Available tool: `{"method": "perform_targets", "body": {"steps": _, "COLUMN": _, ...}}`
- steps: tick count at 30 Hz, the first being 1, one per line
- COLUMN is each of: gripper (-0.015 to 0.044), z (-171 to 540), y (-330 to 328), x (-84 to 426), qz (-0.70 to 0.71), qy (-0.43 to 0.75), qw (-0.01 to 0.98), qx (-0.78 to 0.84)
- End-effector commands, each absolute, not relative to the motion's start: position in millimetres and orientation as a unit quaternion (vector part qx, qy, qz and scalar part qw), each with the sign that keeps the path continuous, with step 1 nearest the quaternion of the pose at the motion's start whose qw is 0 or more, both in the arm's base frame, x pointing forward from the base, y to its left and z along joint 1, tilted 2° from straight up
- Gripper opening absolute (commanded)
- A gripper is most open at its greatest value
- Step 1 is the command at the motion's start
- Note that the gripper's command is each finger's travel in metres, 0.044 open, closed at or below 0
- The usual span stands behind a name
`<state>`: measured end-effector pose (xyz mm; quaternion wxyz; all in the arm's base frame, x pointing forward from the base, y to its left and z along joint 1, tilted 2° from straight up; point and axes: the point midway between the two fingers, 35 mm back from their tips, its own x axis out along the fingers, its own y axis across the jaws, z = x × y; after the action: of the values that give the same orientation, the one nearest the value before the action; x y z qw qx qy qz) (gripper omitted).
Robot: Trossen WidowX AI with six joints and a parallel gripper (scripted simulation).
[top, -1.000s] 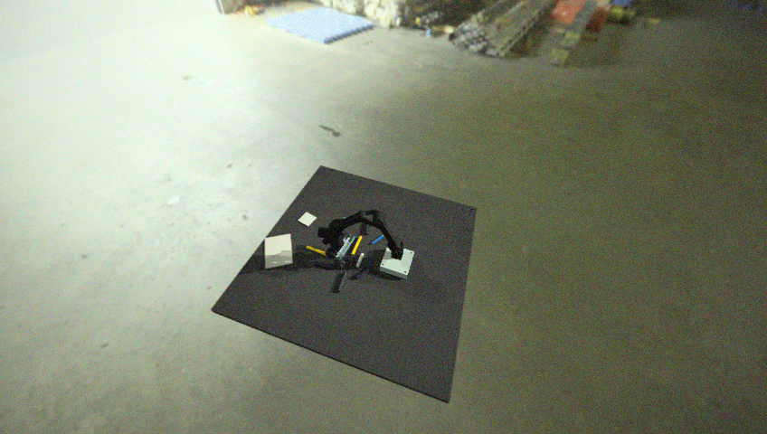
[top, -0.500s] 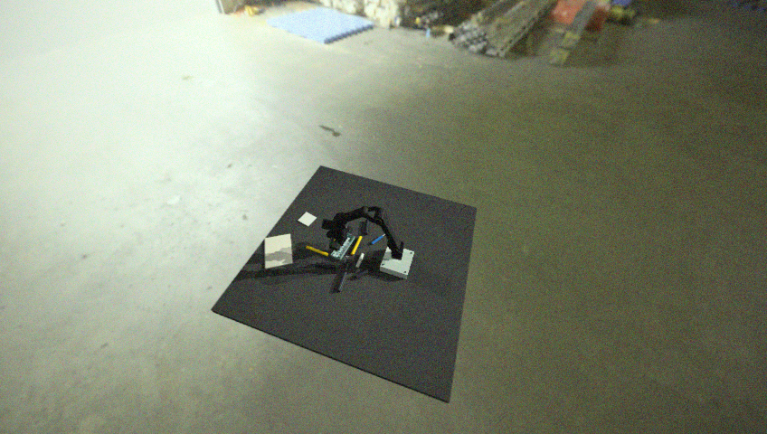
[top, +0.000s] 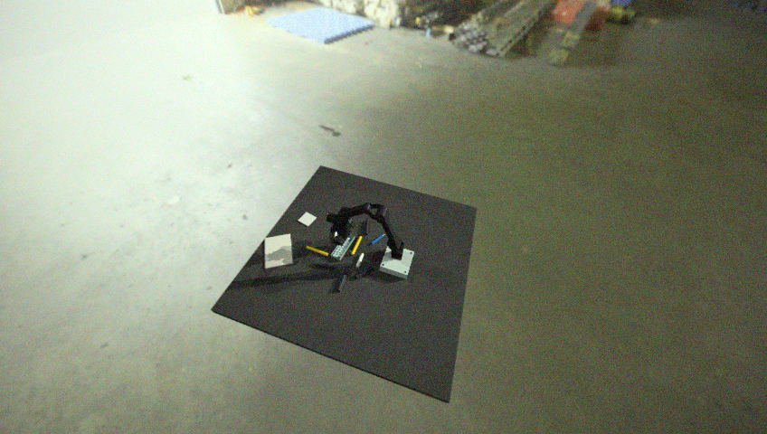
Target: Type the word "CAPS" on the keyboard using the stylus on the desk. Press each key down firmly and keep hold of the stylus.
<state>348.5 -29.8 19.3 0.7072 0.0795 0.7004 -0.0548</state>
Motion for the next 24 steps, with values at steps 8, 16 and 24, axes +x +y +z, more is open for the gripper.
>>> {"method": "perform_targets", "body": {"steps": 8, "gripper": 0.0, "z": 18, "y": -58, "x": 341, "qz": -0.059, "qy": 0.701, "qw": 0.706, "qx": 0.081}}
{"method": "perform_targets", "body": {"steps": 16, "gripper": 0.0, "z": 18, "y": -27, "x": 317, "qz": -0.059, "qy": 0.702, "qw": 0.706, "qx": 0.082}}
{"method": "perform_targets", "body": {"steps": 24, "gripper": 0.0, "z": 18, "y": -27, "x": 317, "qz": -0.059, "qy": 0.702, "qw": 0.706, "qx": 0.082}}
